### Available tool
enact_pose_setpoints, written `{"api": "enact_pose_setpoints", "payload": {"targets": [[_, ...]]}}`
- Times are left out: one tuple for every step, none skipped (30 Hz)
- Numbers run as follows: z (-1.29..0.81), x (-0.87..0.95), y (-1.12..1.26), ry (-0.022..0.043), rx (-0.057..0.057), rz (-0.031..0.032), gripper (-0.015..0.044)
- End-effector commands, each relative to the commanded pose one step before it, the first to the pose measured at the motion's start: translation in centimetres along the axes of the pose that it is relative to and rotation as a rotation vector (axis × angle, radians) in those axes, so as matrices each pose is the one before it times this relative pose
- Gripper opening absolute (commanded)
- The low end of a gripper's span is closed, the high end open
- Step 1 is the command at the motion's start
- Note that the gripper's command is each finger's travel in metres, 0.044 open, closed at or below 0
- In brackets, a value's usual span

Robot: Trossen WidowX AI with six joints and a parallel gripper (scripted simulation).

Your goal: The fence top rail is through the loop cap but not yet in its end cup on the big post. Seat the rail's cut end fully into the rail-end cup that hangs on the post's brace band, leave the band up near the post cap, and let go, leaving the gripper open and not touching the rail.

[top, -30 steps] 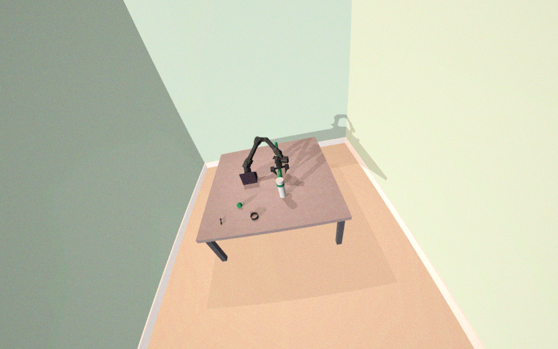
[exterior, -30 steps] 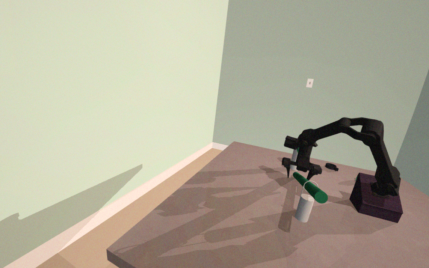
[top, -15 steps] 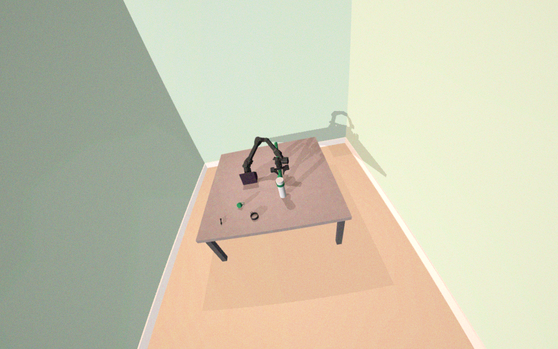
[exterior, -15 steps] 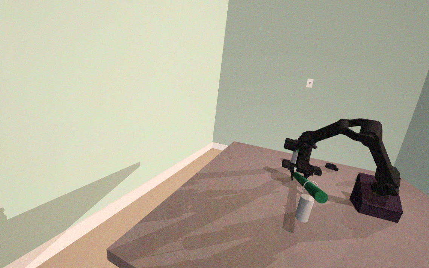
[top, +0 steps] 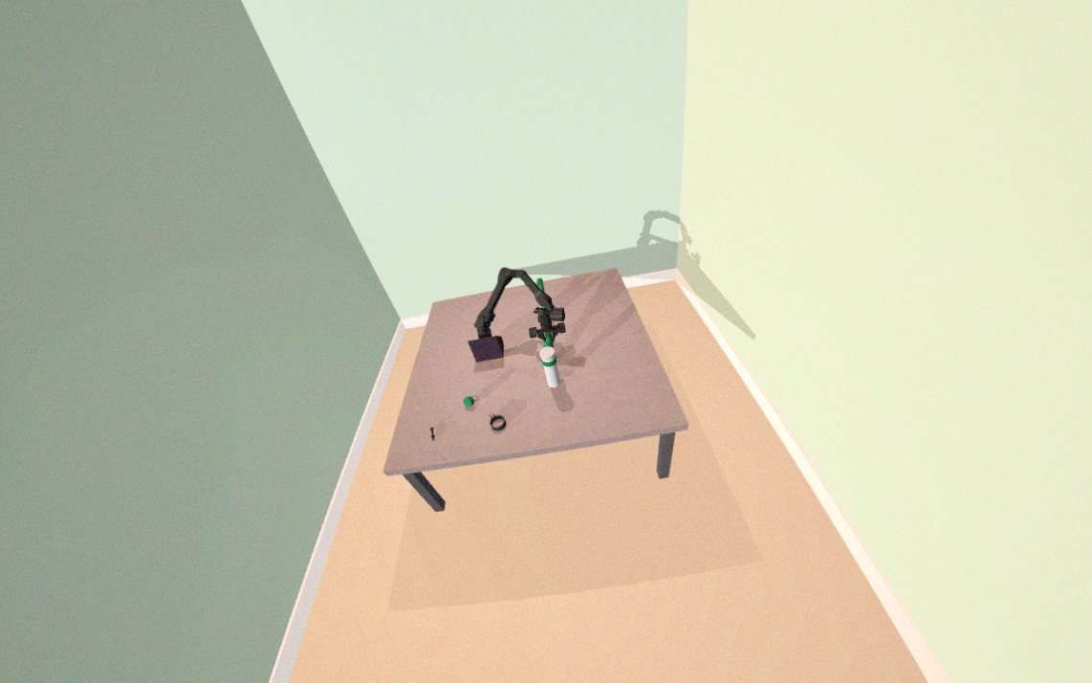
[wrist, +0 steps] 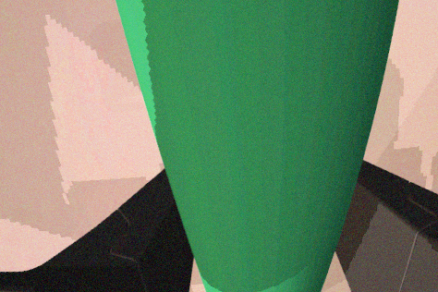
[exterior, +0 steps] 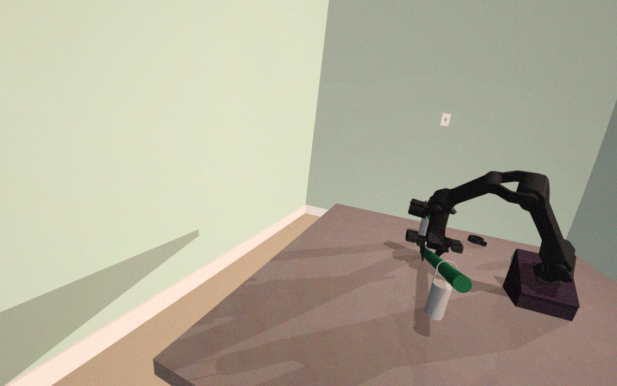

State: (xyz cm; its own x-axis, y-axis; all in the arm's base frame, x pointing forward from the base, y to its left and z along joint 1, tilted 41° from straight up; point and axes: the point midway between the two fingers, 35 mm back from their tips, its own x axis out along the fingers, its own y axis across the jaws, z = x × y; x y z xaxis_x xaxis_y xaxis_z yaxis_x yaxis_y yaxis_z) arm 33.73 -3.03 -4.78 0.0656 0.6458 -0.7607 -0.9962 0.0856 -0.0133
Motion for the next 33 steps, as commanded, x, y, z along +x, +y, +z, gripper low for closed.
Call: {"api": "enact_pose_setpoints", "payload": {"targets": [[-0.081,-0.695,-0.080,0.00835,0.0010,-0.00531,0.0000],[-0.059,-0.260,-0.021,0.01088,-0.0002,0.00011,0.0000],[-0.083,-0.358,-0.025,0.01490,-0.0003,0.00015,0.0000],[-0.103,-0.427,-0.024,0.01763,-0.0002,0.00018,0.0000],[-0.126,-0.497,-0.021,0.02040,-0.0001,0.00021,0.0000],[-0.148,-0.554,-0.013,0.02259,0.0001,0.00024,0.0000],[-0.165,-0.584,-0.003,0.02364,0.0003,0.00026,0.0000],[-0.177,-0.596,0.009,0.02396,0.0005,0.00028,0.0000],[-0.189,-0.601,0.020,0.02405,0.0007,0.00030,0.0000],[-0.200,-0.605,0.032,0.02410,0.0009,0.00033,0.0000],[-0.208,-0.611,0.041,0.02426,0.0012,0.00012,0.0000],[-0.220,-0.613,0.054,0.02426,0.0014,0.00023,0.0000],[-0.235,-0.615,0.069,0.02418,0.0015,0.00052,0.0000],[-0.246,-0.617,0.082,0.02424,0.0017,0.00058,0.0000],[-0.257,-0.617,0.094,0.02420,0.0019,0.00063,0.0000],[-0.214,-0.492,0.084,0.01927,0.0017,0.00054,0.0000],[-0.134,-0.298,0.055,0.01169,0.0011,0.00035,0.0000],[-0.046,-0.099,0.019,0.00391,0.0004,0.00012,0.0000],[0.000,0.000,0.000,0.00000,0.0000,0.00000,0.0000],[0.000,0.000,0.000,0.00000,0.0000,0.00000,0.0000],[0.000,0.000,0.000,0.00000,0.0000,0.00000,0.0000],[0.000,0.000,0.000,0.00000,0.0000,0.00000,0.0000],[0.000,0.000,0.000,0.00000,0.0000,0.00000,0.0000],[0.000,0.000,0.000,0.00000,0.0000,0.00000,0.0000],[0.000,0.000,0.000,0.00000,0.0000,0.00000,0.0000],[0.000,0.000,0.000,0.00000,0.0000,0.00000,0.0000],[0.125,0.126,0.000,-0.00604,-0.0008,0.00143,0.0000],[0.124,0.126,0.000,-0.00603,-0.0008,0.00144,0.0000],[0.123,0.126,0.001,-0.00603,-0.0008,0.00145,0.0000],[0.123,0.126,0.001,-0.00602,-0.0008,0.00146,0.0000],[0.000,0.000,0.000,0.00000,0.0000,0.00000,0.0000],[0.000,0.000,0.000,0.00000,0.0000,0.00000,0.0000],[0.000,0.000,0.000,0.00000,0.0000,0.00000,0.0000]]}}
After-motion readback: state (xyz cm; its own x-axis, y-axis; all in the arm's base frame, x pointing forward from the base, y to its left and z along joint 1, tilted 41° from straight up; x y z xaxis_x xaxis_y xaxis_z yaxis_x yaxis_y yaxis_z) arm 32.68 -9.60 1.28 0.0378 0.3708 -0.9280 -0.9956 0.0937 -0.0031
